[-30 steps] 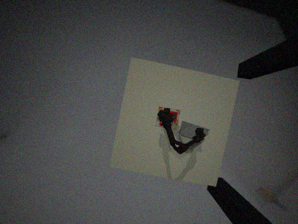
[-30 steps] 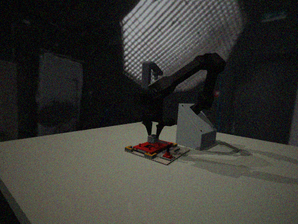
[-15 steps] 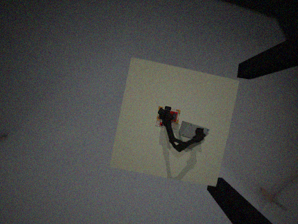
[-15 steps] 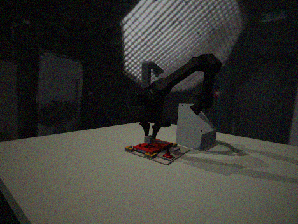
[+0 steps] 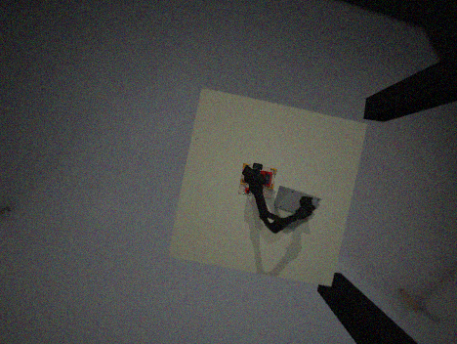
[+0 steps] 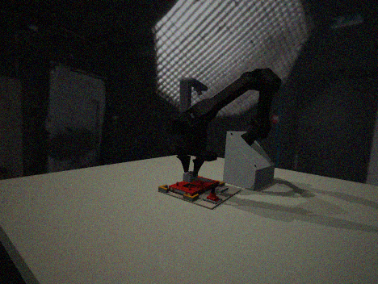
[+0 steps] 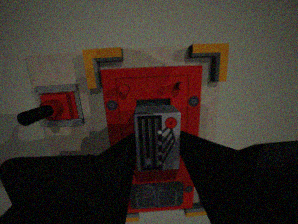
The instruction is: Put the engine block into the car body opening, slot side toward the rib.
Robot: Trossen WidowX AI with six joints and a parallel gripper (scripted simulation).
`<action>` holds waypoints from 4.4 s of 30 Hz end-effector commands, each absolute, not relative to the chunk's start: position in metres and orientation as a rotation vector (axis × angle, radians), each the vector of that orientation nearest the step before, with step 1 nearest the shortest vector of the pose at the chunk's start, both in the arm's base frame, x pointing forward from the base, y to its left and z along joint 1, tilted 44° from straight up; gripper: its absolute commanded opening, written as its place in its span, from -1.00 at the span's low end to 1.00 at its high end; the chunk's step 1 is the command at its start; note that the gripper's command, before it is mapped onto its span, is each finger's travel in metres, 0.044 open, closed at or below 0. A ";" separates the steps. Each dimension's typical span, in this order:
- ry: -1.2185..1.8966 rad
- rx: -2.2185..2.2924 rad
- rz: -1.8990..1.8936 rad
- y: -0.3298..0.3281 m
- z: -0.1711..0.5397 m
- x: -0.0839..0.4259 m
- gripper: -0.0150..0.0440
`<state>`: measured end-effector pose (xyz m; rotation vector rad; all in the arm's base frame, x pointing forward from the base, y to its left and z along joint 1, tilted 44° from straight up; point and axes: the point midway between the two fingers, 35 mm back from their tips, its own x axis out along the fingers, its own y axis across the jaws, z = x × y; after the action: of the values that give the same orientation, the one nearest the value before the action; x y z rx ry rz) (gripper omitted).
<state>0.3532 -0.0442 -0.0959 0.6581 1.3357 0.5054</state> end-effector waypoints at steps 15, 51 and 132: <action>1.332 0.646 0.510 -0.046 -0.096 0.353 0.05; 1.335 0.655 0.503 -0.038 -0.104 0.355 0.05; 1.335 0.655 0.503 -0.038 -0.102 0.354 -0.07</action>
<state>0.3542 -0.0377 -0.1028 0.6587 1.3360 0.5022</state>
